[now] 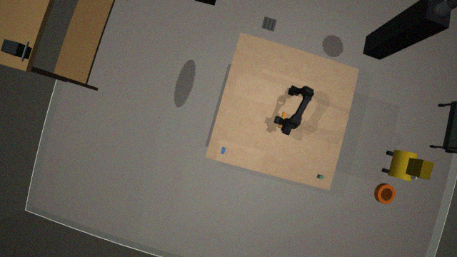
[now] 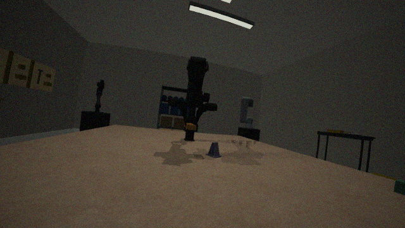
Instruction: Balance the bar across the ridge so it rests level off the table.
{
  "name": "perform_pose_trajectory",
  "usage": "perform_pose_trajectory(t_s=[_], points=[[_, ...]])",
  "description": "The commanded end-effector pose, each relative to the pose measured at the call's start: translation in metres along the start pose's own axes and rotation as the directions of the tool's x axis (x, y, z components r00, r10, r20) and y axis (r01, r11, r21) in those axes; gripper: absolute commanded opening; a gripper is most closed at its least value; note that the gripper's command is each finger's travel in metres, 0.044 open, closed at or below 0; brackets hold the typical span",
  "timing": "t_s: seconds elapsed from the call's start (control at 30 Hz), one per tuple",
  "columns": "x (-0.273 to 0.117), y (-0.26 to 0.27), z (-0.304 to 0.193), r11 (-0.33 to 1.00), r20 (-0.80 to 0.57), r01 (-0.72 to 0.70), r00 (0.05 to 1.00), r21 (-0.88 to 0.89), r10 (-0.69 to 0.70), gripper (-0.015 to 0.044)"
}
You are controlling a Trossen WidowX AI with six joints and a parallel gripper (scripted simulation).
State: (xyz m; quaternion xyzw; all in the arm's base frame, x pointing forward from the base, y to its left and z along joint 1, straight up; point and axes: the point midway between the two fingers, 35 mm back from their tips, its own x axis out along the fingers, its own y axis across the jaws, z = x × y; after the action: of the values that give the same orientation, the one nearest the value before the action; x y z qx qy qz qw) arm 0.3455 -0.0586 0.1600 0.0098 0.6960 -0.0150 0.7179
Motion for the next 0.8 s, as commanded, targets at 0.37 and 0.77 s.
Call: perform_pose_trajectory(t_s=[0.37,0.77], points=[[-0.001,0.056,0.011,0.962,0.001,-0.007,1.000,-0.274,0.008,0.0000],[-0.002,0.101,0.011,0.891,0.001,-0.010,1.000,-0.454,0.012,0.0000]])
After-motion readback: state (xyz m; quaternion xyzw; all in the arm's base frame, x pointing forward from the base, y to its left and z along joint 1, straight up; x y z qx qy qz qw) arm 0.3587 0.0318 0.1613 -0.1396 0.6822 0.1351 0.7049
